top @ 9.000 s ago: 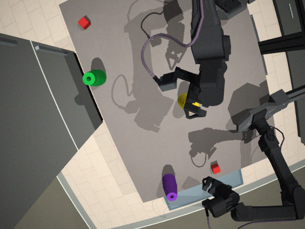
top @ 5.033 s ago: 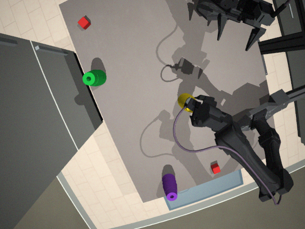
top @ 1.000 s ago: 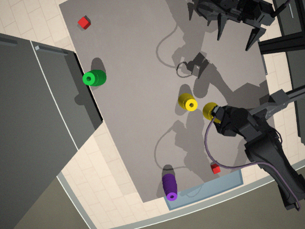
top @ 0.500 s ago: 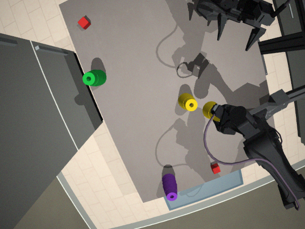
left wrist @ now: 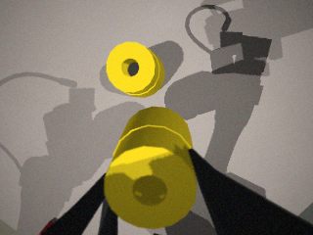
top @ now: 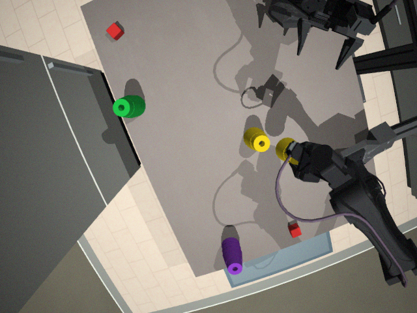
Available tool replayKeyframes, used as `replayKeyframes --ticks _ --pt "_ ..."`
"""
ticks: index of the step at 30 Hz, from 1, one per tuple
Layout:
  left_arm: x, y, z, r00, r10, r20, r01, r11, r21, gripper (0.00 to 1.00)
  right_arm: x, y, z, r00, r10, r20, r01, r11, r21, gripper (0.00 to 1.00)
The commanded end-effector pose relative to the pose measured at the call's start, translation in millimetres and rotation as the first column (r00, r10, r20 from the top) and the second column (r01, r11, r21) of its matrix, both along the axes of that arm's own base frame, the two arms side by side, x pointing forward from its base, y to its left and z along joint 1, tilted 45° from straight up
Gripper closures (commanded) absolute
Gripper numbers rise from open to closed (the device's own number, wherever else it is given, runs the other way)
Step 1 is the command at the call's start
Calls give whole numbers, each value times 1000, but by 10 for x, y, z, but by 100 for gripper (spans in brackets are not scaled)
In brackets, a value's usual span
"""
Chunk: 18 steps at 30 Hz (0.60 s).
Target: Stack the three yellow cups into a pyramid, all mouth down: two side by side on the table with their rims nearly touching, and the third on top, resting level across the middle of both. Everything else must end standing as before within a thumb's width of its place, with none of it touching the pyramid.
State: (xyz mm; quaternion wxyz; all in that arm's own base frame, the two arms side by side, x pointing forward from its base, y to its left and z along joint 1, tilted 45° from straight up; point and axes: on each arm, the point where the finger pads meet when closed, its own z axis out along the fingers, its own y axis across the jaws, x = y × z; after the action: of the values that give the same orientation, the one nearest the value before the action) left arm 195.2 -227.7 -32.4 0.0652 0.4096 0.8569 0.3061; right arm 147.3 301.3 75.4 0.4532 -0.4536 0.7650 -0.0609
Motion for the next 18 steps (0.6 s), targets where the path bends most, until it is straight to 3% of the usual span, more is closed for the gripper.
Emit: replayKeyframes --ticks 1,18 --pt "53 -4 4 1000 -11 23 12 1000 -24 100 -29 37 85 1000 12 12 -12 1000 28 0" --pt "93 278 -284 1000 -11 20 11 1000 -15 100 -29 37 85 1000 12 12 -12 1000 28 0"
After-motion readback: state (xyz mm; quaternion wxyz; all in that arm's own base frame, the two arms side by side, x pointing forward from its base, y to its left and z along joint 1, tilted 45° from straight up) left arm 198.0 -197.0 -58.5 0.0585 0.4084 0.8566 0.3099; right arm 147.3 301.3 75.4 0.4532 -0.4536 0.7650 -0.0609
